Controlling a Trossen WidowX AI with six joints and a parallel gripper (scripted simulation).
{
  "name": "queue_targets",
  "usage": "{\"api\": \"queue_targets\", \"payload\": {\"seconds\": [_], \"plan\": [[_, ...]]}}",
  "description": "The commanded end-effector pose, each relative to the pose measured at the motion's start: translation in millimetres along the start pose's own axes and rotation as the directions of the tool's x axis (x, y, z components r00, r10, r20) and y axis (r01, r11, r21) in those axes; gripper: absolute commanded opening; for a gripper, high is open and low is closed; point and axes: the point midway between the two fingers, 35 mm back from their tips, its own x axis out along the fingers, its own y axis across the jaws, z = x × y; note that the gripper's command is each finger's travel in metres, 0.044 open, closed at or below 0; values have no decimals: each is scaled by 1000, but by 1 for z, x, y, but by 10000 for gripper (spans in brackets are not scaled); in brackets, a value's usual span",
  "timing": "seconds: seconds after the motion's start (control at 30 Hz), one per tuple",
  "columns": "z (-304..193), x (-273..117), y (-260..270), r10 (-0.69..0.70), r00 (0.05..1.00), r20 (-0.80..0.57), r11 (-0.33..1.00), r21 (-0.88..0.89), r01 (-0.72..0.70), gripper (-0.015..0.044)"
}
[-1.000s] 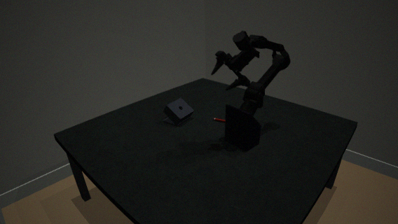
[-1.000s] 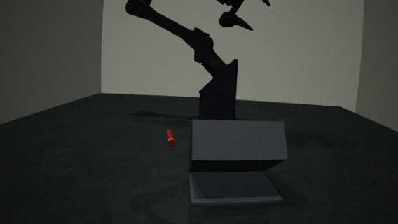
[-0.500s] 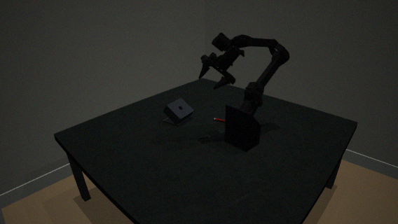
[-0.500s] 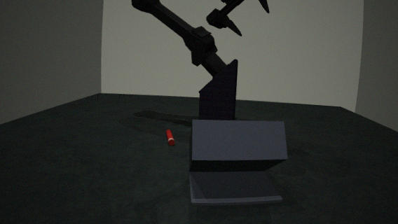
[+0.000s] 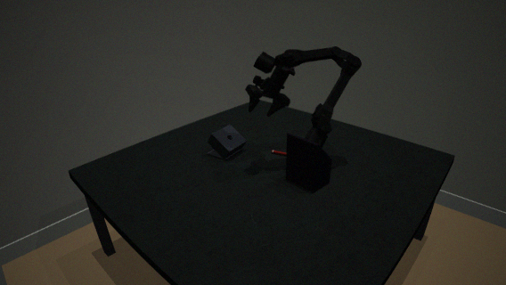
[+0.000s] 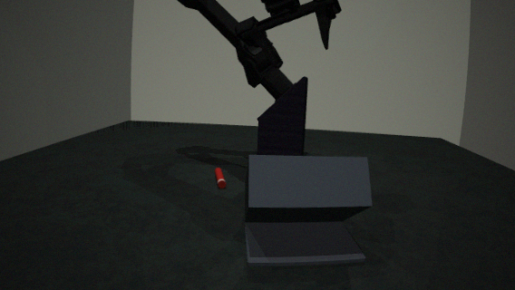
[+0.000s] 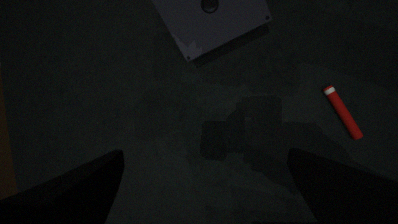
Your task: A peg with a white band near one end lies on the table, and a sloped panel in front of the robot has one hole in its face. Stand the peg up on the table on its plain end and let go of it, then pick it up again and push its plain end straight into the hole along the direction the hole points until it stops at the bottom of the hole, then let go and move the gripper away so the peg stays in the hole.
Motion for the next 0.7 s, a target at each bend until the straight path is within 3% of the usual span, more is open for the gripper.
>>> {"api": "queue_targets", "payload": {"seconds": [0.0,0.37,0.67], "plan": [[13,18,-20,-72,997,-24,994,-82,70,440],[33,62,-81,-243,963,-120,928,-320,194,440],[33,97,-141,-370,897,-241,820,-539,194,440]]}}
